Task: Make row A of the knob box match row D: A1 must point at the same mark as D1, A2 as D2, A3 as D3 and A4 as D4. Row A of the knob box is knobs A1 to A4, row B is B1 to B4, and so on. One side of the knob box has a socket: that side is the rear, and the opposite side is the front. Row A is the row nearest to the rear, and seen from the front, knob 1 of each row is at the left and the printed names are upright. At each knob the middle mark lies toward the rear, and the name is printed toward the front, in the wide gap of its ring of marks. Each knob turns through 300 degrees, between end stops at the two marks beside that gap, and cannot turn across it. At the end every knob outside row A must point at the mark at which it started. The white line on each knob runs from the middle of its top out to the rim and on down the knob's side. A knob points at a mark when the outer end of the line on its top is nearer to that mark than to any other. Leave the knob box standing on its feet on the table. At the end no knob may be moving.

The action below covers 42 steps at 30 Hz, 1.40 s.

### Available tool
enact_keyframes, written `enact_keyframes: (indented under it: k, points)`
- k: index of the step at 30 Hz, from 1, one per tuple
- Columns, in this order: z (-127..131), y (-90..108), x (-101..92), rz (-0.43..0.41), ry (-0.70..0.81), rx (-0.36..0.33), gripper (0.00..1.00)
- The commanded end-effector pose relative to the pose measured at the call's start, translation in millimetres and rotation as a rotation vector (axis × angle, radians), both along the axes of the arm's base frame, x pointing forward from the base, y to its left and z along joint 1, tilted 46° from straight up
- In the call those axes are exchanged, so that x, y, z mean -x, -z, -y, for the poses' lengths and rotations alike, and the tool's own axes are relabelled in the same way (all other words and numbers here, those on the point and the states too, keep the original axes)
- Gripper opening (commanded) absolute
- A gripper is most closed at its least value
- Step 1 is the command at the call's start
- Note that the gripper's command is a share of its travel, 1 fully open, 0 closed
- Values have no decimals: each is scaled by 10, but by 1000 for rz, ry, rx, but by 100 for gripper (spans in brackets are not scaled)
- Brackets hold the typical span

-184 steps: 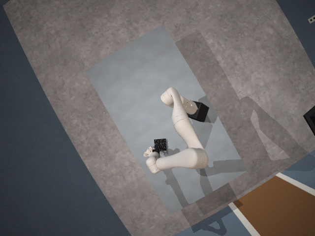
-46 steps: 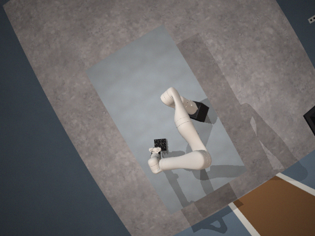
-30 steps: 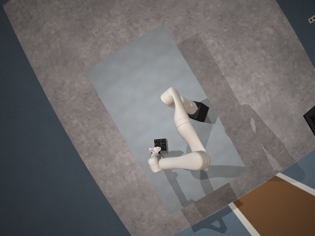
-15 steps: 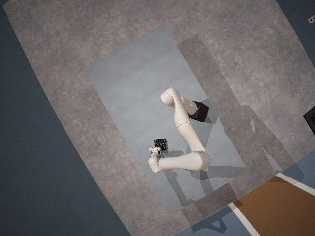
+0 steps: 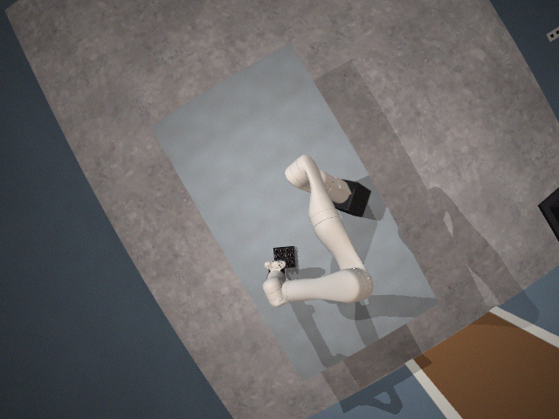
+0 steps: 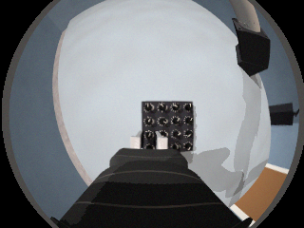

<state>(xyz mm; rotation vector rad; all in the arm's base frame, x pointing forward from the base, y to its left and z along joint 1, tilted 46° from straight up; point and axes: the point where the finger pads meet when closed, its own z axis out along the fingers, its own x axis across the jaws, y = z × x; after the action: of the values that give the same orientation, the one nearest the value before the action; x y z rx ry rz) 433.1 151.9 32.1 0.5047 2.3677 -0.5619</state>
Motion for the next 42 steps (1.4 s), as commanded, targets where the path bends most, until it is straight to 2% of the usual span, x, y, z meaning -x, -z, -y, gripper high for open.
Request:
enact_keyframes:
  k: [1,42]
  points:
    - [-9,-4,0,1,-1,-1,46]
    - [59,88,-66,1,-1,-1,46]
